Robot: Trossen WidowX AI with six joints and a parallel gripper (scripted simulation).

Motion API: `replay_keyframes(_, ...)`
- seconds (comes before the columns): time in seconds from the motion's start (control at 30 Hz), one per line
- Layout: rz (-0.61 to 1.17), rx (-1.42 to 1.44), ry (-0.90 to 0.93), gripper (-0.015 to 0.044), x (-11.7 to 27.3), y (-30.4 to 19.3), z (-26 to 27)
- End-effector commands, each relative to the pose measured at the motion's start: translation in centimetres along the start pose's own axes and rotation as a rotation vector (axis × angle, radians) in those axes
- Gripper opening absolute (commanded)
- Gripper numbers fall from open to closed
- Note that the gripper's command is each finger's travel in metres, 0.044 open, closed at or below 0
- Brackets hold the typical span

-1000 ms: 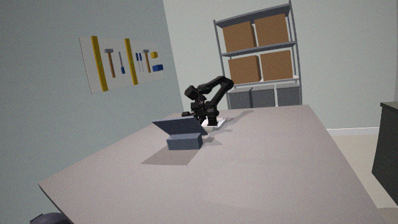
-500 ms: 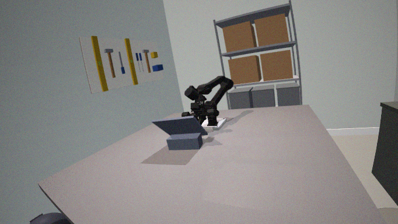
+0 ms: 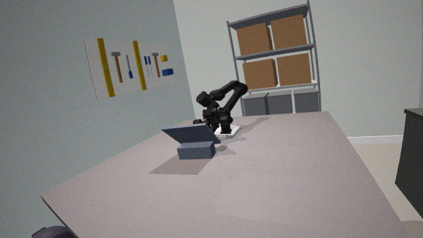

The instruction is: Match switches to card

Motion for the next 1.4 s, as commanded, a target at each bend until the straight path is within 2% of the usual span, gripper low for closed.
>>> replay_keyframes(0.0, 0.000, -0.003, -0.003, 0.0000, -0.1, 0.0, -0.1)
replay_keyframes(0.33, 0.000, 0.001, 0.000, 0.0000, 0.0, 0.0, 0.0)
replay_keyframes(0.63, 0.032, -0.002, 0.000, 0.0000, 6.1, 0.2, -0.1)
replay_keyframes(0.77, 0.035, -0.004, -0.002, 0.0000, 6.4, 0.7, -0.5)
replay_keyframes(1.03, 0.029, 0.000, -0.003, 0.0000, 6.8, 6.4, -5.1)
replay_keyframes(1.37, 0.028, 0.000, -0.003, 0.0000, 6.8, 6.6, -5.2)
Point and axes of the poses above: the point midway between the two fingers, 35 mm back from their tips, its own x axis back along the fingers, its own z axis across the jaws, y = z × x, the point moved 2 cm from there along x, back along the fingers, and after that the axes turned 8 degrees about x, right-handed, at the moved point
